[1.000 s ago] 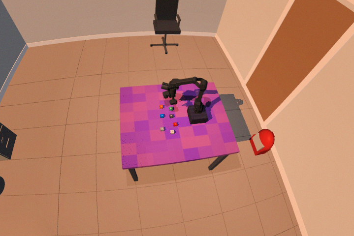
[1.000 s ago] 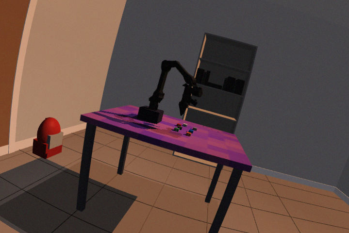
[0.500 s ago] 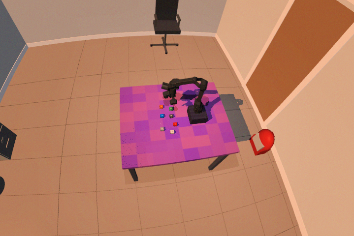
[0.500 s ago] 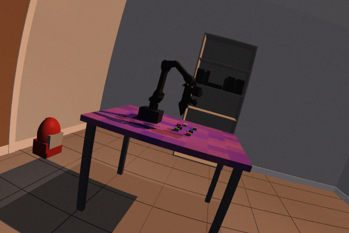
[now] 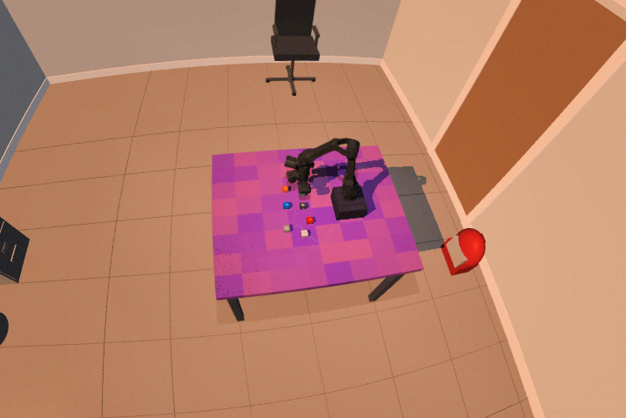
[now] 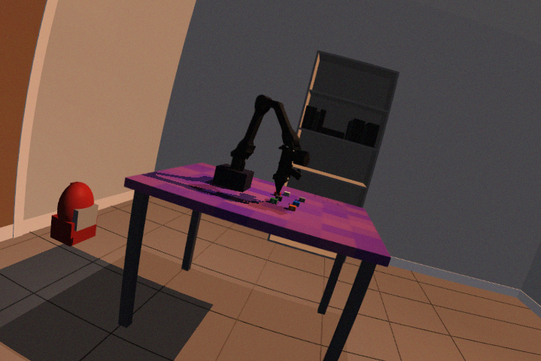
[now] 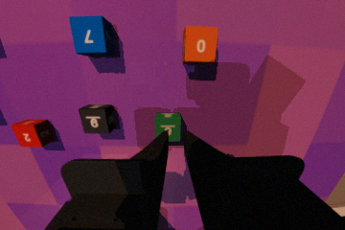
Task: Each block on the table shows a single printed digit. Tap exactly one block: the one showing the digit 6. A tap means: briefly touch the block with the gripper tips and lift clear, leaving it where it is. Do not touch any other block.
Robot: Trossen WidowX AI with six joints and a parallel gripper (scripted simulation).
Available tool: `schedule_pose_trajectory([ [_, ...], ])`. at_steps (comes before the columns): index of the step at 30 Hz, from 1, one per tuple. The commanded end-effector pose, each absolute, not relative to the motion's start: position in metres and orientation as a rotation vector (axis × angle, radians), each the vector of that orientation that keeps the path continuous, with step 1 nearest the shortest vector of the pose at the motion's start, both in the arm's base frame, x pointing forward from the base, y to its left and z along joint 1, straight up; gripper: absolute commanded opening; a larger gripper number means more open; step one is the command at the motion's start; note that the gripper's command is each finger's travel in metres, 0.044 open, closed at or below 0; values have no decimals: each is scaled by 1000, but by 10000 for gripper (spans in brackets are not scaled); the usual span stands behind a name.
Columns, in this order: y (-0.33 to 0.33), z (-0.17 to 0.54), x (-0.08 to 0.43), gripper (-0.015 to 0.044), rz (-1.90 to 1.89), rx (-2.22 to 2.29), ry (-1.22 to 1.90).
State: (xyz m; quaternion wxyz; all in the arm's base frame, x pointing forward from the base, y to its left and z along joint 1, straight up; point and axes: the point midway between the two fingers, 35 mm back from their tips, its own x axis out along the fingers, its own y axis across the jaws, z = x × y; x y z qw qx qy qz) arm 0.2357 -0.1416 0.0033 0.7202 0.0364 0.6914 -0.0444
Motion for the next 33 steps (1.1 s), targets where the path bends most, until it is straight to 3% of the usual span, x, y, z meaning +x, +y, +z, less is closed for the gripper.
schedule_pose_trajectory([
  [1, -141, -3, 233, 20, -101, 84, 1541],
  [33, -141, -33, 234, 20, -101, 84, 1541],
])
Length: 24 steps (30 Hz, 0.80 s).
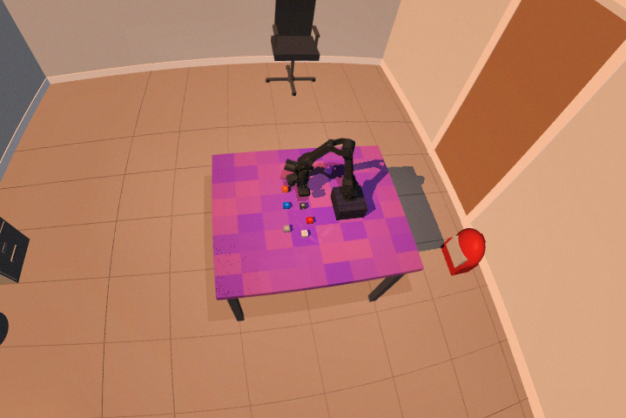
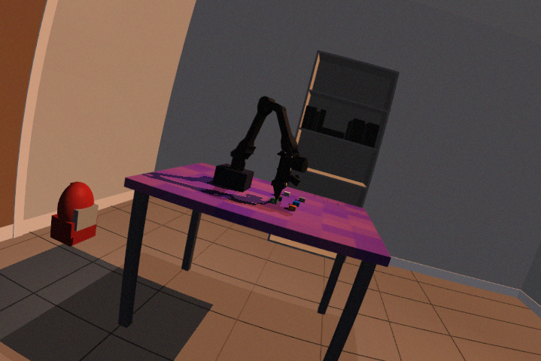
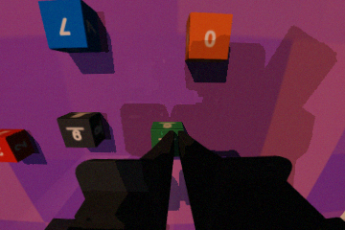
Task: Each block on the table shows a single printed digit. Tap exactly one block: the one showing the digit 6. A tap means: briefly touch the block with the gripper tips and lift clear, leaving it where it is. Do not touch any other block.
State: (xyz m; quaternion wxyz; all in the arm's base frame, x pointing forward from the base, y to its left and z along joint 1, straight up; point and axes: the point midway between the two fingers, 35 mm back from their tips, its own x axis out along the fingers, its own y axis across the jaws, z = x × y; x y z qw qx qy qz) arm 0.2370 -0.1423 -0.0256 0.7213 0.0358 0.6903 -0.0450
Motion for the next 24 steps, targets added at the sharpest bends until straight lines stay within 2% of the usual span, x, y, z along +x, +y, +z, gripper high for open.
schedule_pose_trajectory([
  [1, -141, -33, 234, 20, -101, 84, 1541],
  [18, -141, -3, 233, 20, -101, 84, 1541],
  [24, -91, 13, 269, 177, -82, 77, 1533],
])
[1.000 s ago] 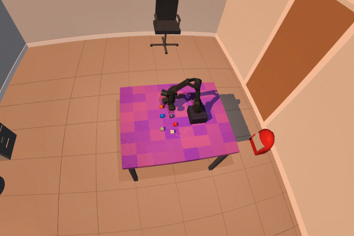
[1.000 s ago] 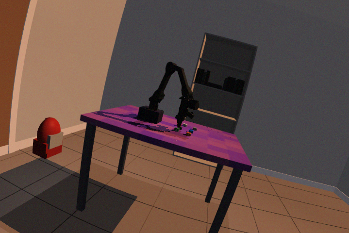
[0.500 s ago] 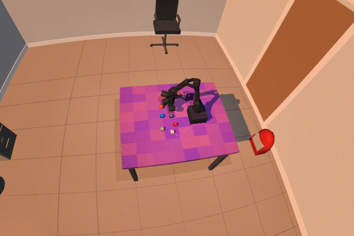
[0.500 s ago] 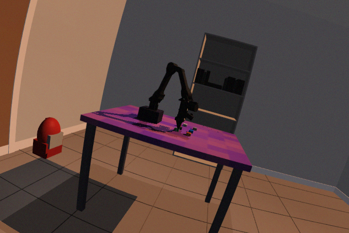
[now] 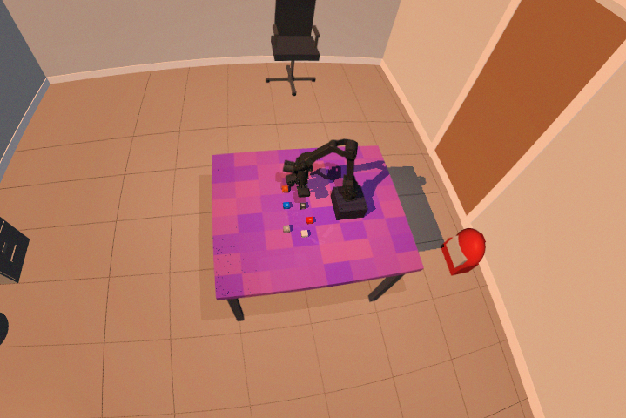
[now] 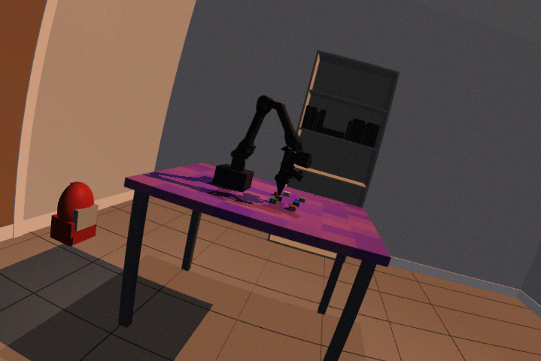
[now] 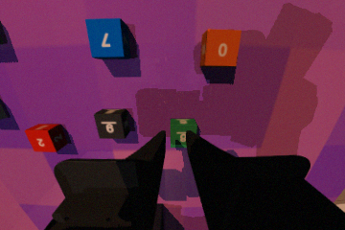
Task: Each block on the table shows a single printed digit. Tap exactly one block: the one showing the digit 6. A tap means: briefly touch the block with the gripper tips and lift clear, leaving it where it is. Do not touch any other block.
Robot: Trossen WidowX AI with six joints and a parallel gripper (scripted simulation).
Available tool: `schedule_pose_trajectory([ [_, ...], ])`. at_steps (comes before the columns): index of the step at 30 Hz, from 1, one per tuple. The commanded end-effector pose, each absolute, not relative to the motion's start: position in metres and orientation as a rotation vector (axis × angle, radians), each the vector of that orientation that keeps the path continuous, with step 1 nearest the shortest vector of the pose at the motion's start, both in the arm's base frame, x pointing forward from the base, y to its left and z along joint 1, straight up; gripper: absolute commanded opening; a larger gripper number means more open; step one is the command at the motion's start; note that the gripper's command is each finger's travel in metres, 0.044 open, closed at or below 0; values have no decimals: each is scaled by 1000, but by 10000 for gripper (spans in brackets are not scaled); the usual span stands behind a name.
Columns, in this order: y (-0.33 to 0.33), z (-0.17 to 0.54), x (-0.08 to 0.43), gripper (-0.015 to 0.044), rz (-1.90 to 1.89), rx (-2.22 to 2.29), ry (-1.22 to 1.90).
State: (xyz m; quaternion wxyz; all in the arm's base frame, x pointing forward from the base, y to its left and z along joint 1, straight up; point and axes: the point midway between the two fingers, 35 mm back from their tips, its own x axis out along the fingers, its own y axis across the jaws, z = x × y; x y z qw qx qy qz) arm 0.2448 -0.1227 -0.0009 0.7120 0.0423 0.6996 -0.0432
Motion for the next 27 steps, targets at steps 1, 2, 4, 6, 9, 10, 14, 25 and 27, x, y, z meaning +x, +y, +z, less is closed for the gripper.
schedule_pose_trajectory([
  [1, -78, 17, 275, 204, -78, 76, 1532],
  [2, -65, 20, 281, 230, -73, 75, 1531],
  [4, -38, 28, 291, 283, -64, 73, 1529],
  [6, -9, 35, 297, 335, -54, 71, 1527],
  [9, 32, 46, 301, 400, -42, 71, 1527],
  [10, 46, 49, 301, 400, -42, 73, 1527],
  [14, 100, 62, 293, 400, -52, 86, 1533],
  [25, 172, 81, 264, 400, -77, 108, 1539],
  [27, 172, 81, 264, 400, -77, 108, 1539],
])
